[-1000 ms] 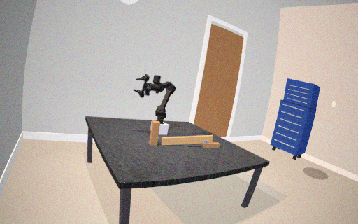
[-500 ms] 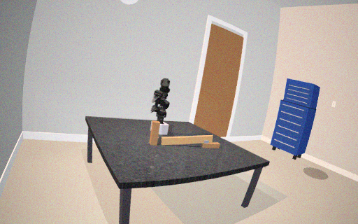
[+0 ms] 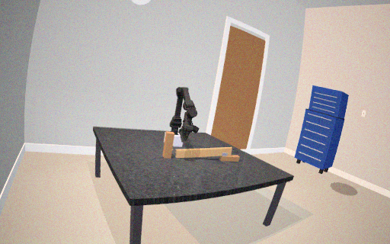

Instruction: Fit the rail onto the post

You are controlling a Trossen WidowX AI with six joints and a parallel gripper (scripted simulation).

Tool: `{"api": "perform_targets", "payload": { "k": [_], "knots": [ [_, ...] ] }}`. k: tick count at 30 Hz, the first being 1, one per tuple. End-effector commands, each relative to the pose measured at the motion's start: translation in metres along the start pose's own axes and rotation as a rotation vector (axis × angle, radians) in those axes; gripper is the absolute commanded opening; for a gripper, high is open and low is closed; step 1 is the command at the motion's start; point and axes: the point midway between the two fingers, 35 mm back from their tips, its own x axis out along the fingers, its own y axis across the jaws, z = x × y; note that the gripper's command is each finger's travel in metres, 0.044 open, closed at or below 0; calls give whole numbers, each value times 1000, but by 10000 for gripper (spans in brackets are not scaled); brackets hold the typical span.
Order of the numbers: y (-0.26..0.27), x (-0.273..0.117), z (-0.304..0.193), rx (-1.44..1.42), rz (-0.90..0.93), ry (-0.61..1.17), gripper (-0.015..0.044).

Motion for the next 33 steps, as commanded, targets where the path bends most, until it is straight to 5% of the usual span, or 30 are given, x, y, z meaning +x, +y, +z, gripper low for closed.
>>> {"api": "perform_targets", "payload": {
  "k": [1, 33],
  "knots": [
    [46, 23, 36, -110, 324, -94, 440],
    [63, 61, 44, -125, 374, -106, 440]
  ]
}}
